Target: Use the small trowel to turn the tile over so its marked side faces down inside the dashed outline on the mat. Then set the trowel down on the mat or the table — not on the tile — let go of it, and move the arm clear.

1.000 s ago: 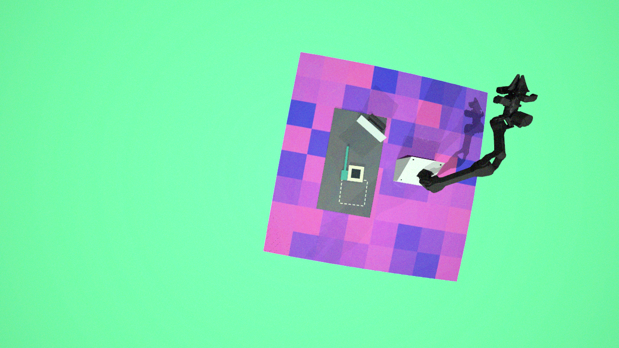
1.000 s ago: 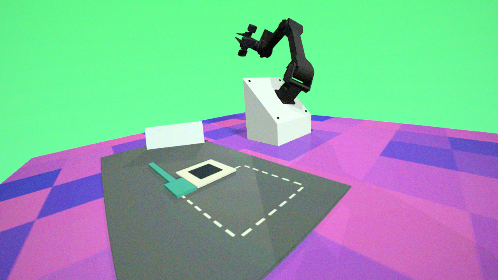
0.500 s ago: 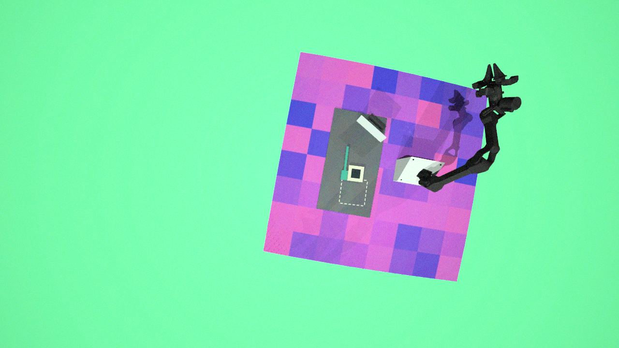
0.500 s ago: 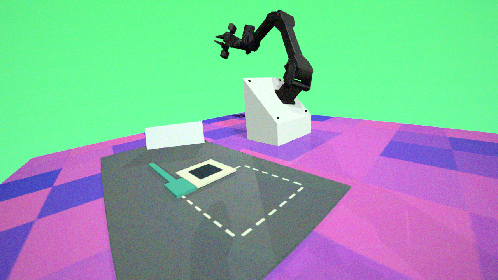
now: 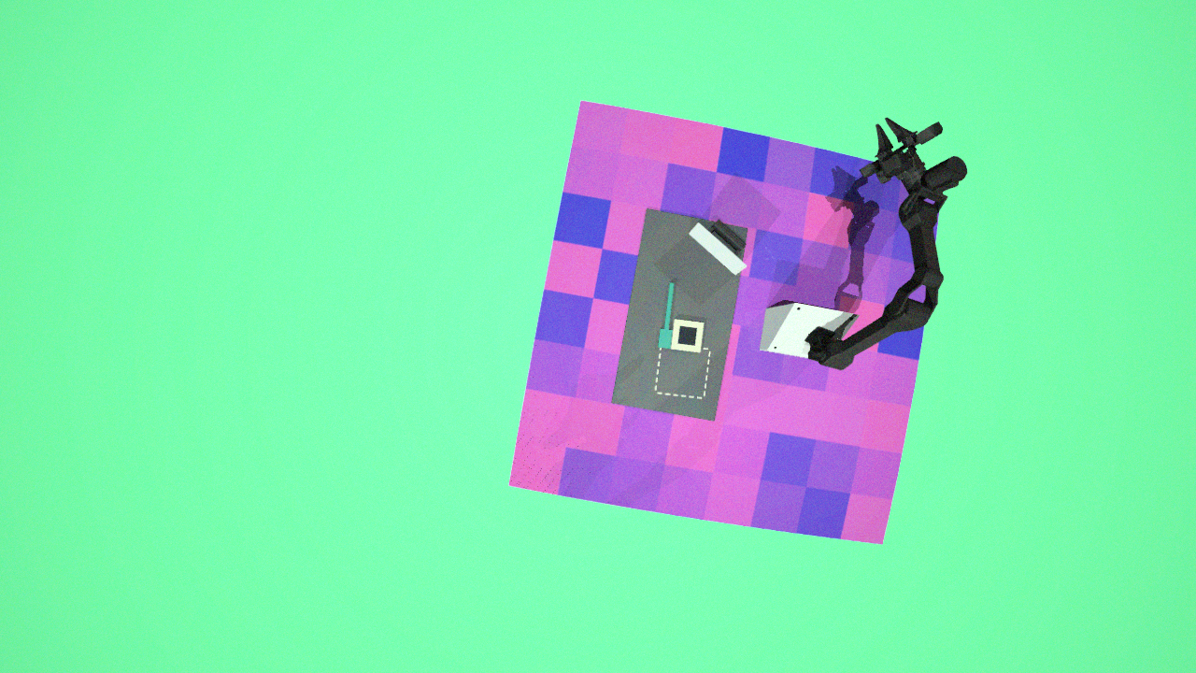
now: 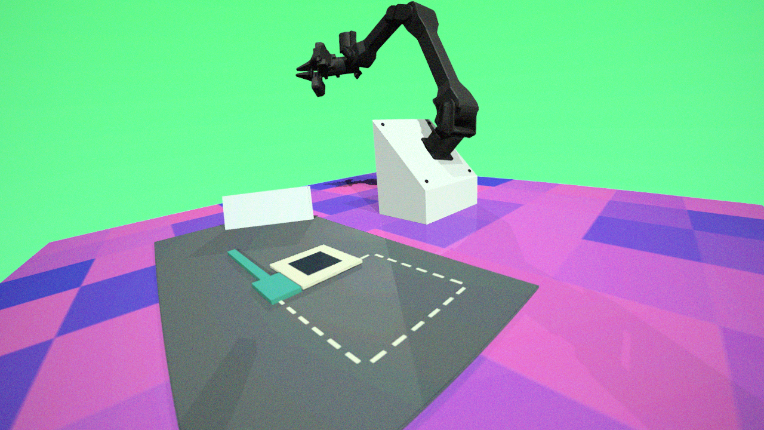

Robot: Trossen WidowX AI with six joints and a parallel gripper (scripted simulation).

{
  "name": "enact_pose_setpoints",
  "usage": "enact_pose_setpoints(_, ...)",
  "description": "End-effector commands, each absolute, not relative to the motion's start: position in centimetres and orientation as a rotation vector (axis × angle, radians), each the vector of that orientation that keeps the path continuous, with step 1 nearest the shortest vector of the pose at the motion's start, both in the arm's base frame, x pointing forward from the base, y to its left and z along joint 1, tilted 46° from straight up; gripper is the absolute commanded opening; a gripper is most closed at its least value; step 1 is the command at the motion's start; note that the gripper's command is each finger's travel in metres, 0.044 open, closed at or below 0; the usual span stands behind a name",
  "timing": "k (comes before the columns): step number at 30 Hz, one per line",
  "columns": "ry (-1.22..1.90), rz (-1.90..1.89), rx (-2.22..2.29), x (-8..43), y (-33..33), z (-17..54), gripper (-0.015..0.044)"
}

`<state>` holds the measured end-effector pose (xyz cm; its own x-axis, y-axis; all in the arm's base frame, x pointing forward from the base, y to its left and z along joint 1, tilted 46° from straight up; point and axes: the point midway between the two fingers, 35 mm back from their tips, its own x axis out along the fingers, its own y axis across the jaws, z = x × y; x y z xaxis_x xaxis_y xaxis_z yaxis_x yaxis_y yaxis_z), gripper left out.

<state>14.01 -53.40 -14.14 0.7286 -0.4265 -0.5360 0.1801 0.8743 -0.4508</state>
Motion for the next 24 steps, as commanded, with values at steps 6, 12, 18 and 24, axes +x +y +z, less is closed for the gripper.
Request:
enact_pose_setpoints(6, 0.722, -0.212, -0.133, 20.2, -48.5, -15.2, 0.0100)
enact_pose_setpoints(12, 0.779, -0.115, 0.041, 23.8, -44.1, -15.9, 0.0100)
enact_pose_setpoints(18, 0.860, -0.016, 0.208, 26.8, -39.1, -16.5, 0.0100)
enact_pose_setpoints(24, 0.963, 0.075, 0.365, 29.0, -33.8, -16.6, 0.0100)
